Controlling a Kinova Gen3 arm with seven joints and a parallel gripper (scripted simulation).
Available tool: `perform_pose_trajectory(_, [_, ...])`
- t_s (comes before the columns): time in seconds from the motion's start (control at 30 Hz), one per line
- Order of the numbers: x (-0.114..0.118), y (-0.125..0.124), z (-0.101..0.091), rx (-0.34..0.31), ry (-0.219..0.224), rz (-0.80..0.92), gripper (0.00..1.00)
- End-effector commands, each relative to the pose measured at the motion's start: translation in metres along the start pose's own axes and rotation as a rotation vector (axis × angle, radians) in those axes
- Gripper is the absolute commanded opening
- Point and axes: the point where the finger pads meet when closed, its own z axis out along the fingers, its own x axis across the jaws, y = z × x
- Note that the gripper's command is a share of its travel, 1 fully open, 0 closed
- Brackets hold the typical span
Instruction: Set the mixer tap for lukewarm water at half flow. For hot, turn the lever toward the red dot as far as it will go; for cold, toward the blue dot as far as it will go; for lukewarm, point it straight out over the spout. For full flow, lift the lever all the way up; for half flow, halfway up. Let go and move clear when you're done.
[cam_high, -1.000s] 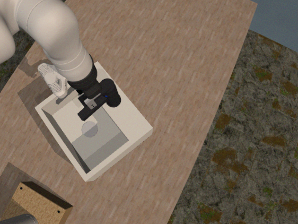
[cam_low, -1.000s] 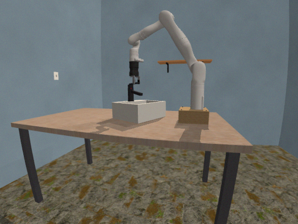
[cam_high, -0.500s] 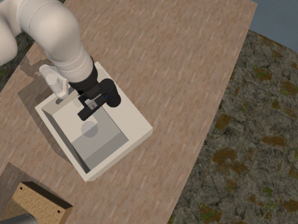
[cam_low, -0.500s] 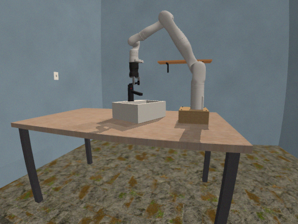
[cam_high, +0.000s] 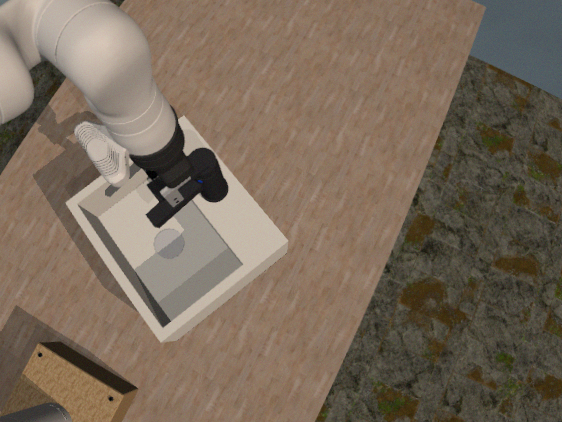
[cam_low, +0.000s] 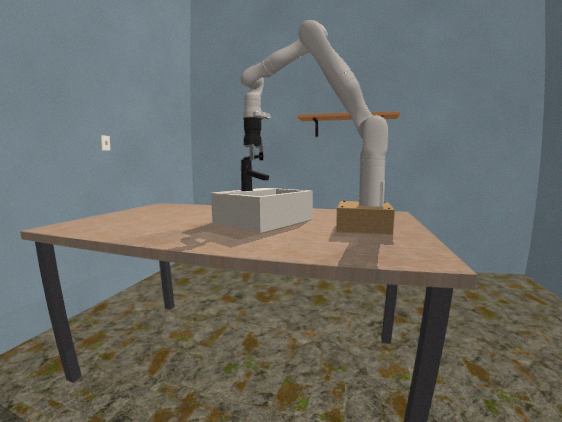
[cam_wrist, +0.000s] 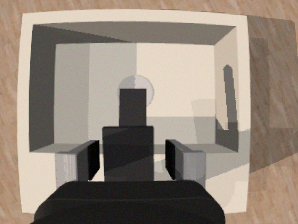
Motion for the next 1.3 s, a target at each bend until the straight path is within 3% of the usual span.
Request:
perform_pose_trajectory(0.0, [0.0015, 0.0016, 0.0012, -0.005, 0.006, -0.003, 1.0])
perform_pose_trajectory(0.87, [0.0015, 0.0016, 0.0012, -0.005, 0.006, -0.003, 1.0])
perform_pose_trajectory(0.9, [0.0015, 0.0016, 0.0012, -0.005, 0.006, -0.003, 0.0])
perform_pose_trajectory(1.27, [0.0015, 0.0016, 0.0012, -0.005, 0.006, -0.003, 0.0])
